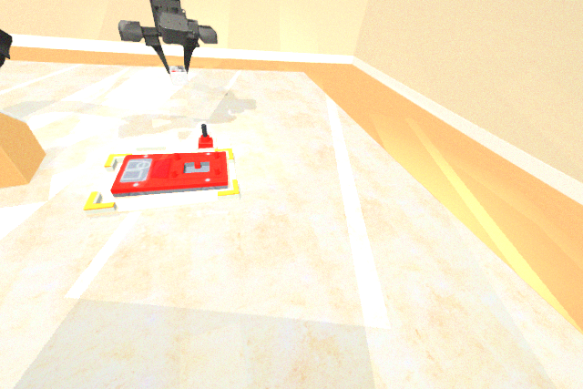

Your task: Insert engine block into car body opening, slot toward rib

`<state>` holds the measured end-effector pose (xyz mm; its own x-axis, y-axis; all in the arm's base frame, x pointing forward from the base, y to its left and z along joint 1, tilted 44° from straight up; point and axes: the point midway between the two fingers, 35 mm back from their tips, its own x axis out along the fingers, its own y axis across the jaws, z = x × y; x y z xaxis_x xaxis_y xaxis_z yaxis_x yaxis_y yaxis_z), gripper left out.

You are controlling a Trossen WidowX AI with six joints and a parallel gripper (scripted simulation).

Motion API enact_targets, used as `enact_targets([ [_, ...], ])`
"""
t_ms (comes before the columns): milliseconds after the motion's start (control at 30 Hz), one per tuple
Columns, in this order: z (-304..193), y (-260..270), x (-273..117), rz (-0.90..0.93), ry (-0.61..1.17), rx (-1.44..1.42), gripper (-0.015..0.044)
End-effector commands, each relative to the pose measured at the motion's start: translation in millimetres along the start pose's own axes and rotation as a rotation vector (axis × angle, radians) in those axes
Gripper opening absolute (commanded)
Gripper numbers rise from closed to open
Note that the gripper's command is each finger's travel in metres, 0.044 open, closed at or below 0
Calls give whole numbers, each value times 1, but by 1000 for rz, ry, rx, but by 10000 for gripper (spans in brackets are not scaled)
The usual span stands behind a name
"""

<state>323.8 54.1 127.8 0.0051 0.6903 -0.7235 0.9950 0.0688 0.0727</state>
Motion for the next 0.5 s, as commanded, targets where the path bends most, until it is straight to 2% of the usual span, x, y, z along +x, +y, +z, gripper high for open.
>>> enact_targets([
  [0,9,2,1,-4,-4,-47,0],
  [467,52,10,14,-3,-8,-303,0],
])
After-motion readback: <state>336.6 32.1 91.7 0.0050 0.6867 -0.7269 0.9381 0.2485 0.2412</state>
